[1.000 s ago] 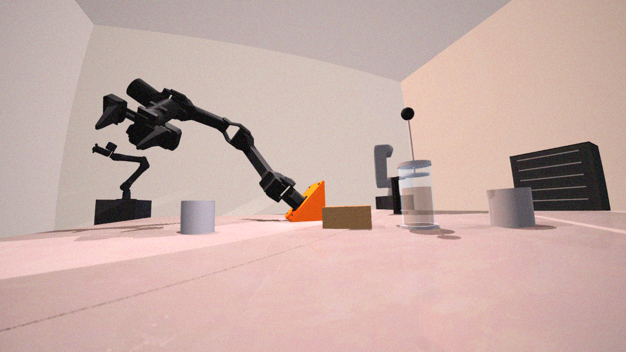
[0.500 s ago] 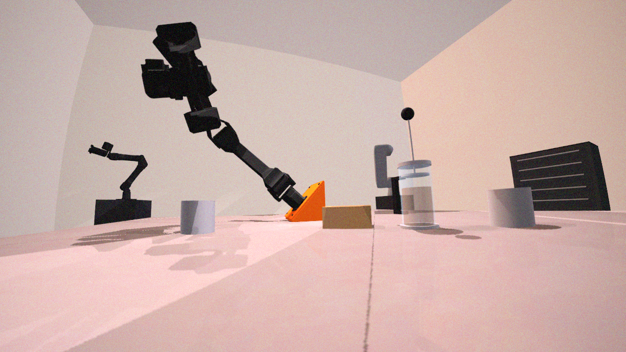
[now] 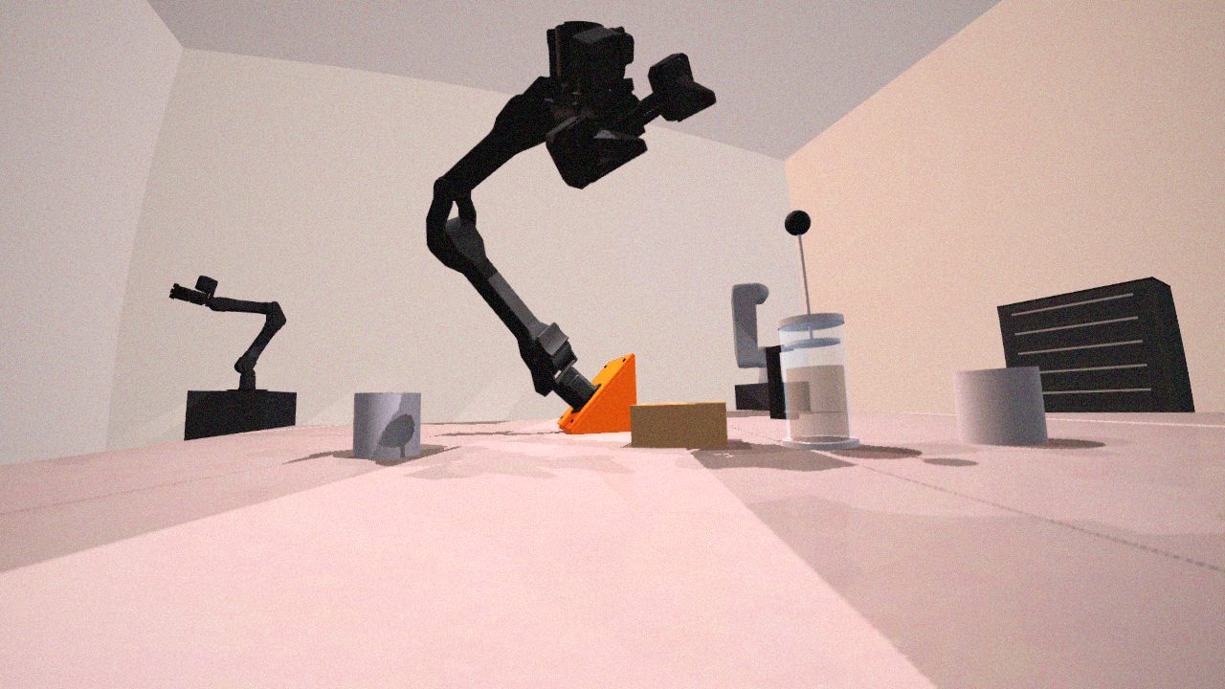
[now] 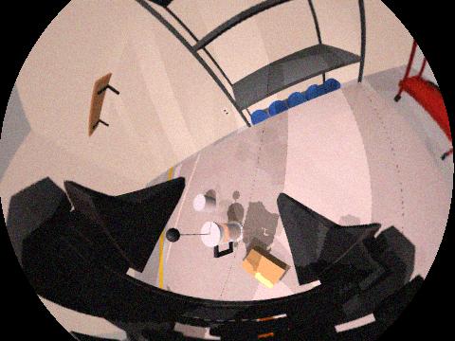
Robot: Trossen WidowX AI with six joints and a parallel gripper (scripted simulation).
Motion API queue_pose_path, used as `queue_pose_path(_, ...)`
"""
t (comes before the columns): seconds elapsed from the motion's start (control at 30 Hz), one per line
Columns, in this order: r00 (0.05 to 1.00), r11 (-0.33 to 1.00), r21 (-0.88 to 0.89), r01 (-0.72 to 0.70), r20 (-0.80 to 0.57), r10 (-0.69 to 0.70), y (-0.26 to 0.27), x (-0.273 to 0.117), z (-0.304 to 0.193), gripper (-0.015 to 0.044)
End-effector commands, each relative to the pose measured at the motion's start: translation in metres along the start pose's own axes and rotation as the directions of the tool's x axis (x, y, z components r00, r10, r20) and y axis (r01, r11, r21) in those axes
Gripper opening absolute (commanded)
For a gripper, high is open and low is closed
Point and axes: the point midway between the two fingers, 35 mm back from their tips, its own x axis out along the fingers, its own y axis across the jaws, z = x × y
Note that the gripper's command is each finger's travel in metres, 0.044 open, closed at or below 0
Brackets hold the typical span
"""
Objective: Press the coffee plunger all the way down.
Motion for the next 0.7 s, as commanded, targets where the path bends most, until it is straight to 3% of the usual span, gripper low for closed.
queue_pose_path(0.0, 1.0, 0.947, -0.321, -0.015, -0.001, 0.016, 0.05, -0.003, -0.043, 0.044)
queue_pose_path(0.23, 0.998, 0.662, -0.749, -0.023, 0.023, 0.06, 0.125, -0.023, -0.124, 0.044)
queue_pose_path(0.67, 0.998, 0.631, -0.776, -0.022, 0.025, 0.065, 0.091, 0.009, -0.163, 0.044)
